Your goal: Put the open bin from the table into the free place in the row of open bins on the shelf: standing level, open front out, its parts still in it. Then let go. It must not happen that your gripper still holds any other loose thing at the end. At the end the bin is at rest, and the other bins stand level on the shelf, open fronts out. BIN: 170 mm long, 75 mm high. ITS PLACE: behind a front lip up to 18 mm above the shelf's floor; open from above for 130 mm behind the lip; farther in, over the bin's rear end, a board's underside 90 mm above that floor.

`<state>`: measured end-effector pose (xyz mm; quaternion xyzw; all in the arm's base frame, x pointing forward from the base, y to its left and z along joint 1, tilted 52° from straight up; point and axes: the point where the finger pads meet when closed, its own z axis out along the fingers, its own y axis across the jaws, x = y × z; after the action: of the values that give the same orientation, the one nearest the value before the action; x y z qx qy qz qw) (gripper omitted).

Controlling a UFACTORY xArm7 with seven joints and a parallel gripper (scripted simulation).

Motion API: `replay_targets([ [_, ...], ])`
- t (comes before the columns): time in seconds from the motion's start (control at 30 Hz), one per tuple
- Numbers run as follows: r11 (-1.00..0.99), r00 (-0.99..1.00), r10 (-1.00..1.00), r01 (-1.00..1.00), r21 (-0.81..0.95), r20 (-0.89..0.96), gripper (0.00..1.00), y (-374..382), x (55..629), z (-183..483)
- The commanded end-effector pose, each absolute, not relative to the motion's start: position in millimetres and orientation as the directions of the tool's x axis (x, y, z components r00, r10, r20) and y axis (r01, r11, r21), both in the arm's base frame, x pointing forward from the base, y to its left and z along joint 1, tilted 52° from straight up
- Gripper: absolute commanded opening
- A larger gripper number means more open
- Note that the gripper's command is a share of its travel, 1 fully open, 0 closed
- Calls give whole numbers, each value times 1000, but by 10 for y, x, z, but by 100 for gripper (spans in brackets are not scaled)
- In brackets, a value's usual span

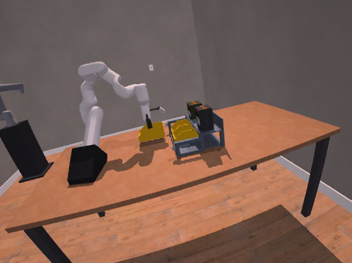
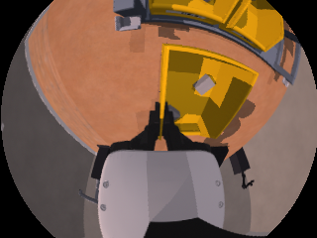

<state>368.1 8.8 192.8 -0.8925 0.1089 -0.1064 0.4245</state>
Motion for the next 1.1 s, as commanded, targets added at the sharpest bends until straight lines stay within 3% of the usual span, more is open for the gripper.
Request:
replay_targets([
  [0.0,-616,952,-288,-104,-781,100,0,56,3685,1913],
  [1.07,-616,952,-288,-104,-781,100,0,-99,3642,1701],
])
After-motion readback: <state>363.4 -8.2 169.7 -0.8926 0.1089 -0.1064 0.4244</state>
